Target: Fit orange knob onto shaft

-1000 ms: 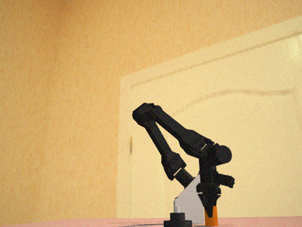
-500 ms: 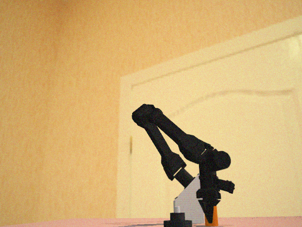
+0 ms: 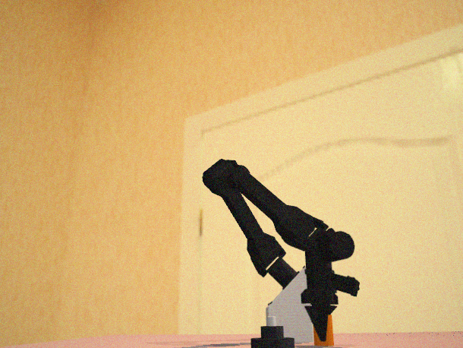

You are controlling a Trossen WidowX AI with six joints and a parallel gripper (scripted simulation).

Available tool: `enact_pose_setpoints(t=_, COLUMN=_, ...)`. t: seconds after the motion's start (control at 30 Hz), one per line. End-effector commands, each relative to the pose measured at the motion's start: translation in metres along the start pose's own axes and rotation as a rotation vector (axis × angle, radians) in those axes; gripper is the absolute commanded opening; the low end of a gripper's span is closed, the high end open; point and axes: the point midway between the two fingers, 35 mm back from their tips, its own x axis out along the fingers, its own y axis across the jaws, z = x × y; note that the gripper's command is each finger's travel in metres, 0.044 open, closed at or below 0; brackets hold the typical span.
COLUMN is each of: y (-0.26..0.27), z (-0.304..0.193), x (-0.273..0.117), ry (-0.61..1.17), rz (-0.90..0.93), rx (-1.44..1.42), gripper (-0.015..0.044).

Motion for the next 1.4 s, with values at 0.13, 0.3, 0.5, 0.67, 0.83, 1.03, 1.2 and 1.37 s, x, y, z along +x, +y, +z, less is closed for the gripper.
enact_pose_setpoints(t=0.13, y=-0.007, z=0.011, x=-0.042, ry=-0.021, rz=-0.007, rx=0.002, gripper=0.0)
enact_pose_setpoints(t=0.3, y=-0.007, z=0.014, x=-0.074, ry=-0.023, rz=-0.005, rx=0.001, gripper=0.0)
enact_pose_setpoints(t=0.5, y=-0.002, z=0.012, x=-0.115, ry=-0.018, rz=-0.005, rx=0.003, gripper=0.0)
enact_pose_setpoints(t=0.67, y=0.002, z=0.008, x=-0.139, ry=-0.01, rz=-0.006, rx=0.004, gripper=0.0)
enact_pose_setpoints(t=0.83, y=0.002, z=0.009, x=-0.138, ry=-0.011, rz=-0.017, rx=0.003, gripper=0.0)
enact_pose_setpoints(t=1.03, y=0.001, z=0.017, x=-0.147, ry=-0.012, rz=-0.149, rx=-0.001, gripper=0.0)
enact_pose_setpoints(t=1.2, y=0.002, z=0.023, x=-0.158, ry=-0.013, rz=-0.257, rx=-0.001, gripper=0.0)
enact_pose_setpoints(t=1.37, y=0.002, z=0.029, x=-0.169, ry=-0.014, rz=-0.365, rx=-0.001, gripper=0.0)
